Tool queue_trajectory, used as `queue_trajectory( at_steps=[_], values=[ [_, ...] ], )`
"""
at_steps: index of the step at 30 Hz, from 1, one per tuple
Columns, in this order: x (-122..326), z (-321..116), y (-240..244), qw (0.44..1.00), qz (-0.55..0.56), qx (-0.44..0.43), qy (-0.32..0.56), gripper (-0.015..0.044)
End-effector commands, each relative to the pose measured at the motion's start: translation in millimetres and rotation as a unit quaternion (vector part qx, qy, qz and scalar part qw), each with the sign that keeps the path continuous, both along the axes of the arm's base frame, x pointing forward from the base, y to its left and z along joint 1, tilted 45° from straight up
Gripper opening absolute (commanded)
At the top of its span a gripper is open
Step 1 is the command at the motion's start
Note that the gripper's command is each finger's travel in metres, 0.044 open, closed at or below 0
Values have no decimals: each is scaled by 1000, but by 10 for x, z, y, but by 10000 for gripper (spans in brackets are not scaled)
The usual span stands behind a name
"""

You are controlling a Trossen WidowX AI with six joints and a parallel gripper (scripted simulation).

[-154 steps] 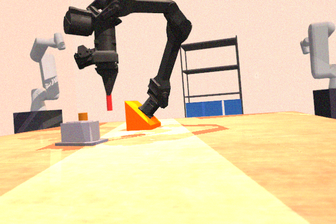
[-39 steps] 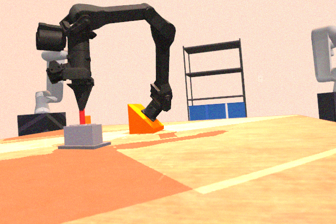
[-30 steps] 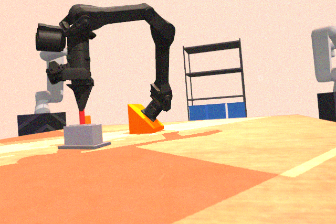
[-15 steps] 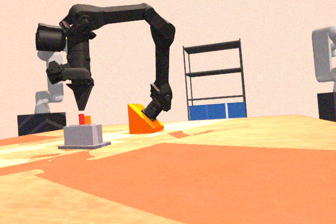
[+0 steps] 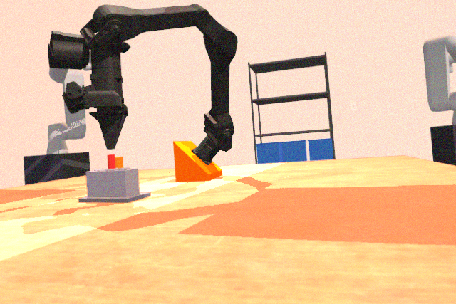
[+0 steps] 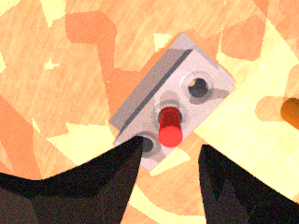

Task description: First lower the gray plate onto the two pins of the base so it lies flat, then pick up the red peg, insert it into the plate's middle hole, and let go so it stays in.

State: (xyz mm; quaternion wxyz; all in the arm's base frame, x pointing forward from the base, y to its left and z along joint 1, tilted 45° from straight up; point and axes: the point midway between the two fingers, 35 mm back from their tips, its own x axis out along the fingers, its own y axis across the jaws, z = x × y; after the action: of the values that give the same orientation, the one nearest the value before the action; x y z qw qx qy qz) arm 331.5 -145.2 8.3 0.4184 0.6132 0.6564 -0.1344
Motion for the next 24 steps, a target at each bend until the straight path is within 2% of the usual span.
queue_trajectory(
  at_steps=[1, 24],
  values=[
    [-4, 26, -27, 1000, 0, 1, -2, 150],
    [-51, 114, -104, 1000, 0, 1, -2, 150]
  ],
)
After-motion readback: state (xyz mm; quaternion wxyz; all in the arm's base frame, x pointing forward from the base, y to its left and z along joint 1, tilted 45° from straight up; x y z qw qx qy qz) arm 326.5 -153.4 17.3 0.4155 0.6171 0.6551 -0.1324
